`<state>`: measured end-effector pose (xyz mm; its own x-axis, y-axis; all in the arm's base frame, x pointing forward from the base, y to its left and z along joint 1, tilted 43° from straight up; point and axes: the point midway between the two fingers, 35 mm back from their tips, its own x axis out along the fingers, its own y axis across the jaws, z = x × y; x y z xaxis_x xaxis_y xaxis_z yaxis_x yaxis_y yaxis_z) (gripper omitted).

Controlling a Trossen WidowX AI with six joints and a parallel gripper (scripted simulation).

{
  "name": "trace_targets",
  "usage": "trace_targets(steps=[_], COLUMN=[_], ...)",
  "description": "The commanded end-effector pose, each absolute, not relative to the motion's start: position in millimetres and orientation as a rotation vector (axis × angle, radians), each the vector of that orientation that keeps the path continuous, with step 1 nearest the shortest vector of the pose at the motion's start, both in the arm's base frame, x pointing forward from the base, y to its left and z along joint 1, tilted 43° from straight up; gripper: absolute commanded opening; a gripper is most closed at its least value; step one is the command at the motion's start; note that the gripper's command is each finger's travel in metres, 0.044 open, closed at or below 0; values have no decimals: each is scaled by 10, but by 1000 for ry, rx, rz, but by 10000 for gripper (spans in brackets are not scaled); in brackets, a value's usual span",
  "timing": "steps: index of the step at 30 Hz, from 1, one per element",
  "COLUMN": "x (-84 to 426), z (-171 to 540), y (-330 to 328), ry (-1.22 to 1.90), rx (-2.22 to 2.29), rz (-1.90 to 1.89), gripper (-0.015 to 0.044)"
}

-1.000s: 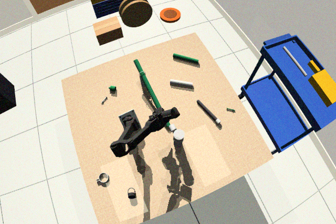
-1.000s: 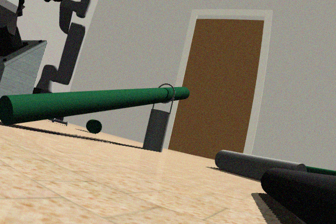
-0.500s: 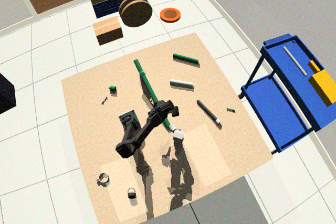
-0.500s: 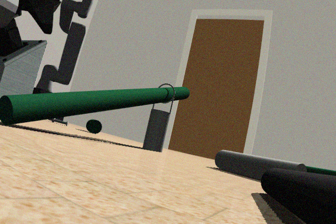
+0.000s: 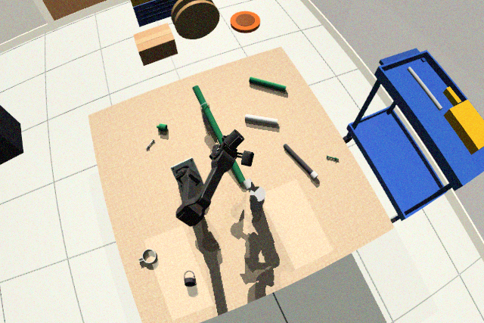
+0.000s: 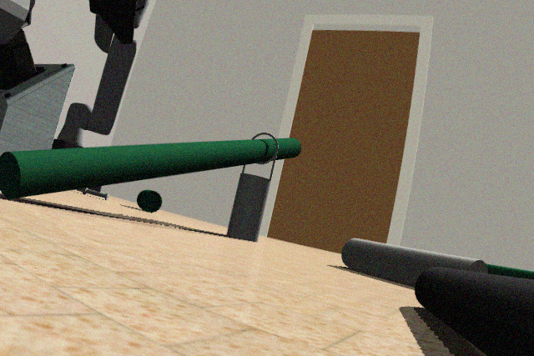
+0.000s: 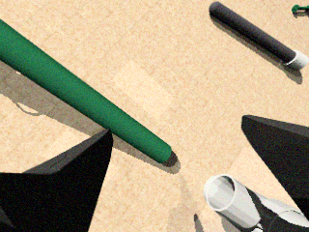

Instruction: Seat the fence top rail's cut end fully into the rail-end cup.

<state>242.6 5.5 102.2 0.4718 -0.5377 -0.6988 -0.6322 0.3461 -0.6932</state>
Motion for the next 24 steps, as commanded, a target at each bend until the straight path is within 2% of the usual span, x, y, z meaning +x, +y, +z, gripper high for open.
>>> trace_targets(steps=[1,13,24], x=[2309,2231,2230], z=[958,978,978], y=[547,788,790], ry=[1107,972,970], rx=[-955,-657,-653], rz=[-226,-426,-429], gripper=[440,440,440])
